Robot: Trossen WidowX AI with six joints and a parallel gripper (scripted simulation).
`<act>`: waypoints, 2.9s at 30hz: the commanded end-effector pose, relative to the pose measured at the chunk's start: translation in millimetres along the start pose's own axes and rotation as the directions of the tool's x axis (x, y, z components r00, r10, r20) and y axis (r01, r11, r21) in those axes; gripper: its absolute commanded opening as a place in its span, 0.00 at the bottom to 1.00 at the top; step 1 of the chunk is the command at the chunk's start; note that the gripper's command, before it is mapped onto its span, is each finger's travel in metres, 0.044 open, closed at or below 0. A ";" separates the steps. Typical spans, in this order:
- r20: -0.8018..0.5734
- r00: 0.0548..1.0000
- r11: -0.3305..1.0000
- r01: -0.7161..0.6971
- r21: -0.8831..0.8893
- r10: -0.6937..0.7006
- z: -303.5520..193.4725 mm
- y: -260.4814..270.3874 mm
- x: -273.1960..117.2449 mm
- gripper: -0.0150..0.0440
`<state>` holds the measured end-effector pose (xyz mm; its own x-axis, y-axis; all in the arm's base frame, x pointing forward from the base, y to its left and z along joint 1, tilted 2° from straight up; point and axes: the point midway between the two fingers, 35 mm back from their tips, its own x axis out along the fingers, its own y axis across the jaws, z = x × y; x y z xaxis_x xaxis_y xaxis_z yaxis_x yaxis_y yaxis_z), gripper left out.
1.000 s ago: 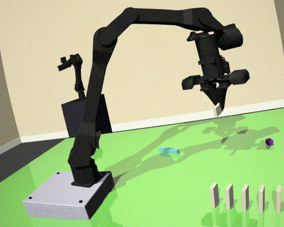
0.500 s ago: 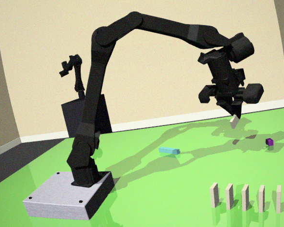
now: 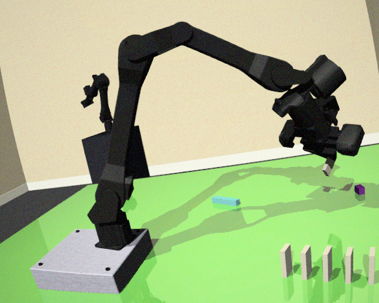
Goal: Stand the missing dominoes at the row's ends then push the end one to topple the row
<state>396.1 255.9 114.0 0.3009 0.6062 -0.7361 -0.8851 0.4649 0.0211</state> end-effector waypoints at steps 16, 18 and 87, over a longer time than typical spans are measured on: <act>0.332 0.943 0.998 -0.053 0.040 0.037 -3.8 -13.7 -3.8 0.29; 0.364 0.931 0.998 -0.060 0.036 0.043 -5.0 -14.0 -5.8 0.29; 0.692 0.660 0.953 -0.137 -0.271 0.292 -87.4 42.2 -59.4 0.29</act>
<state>306.9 182.4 106.6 0.1882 0.9821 -0.0098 -0.9809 0.1875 -0.0518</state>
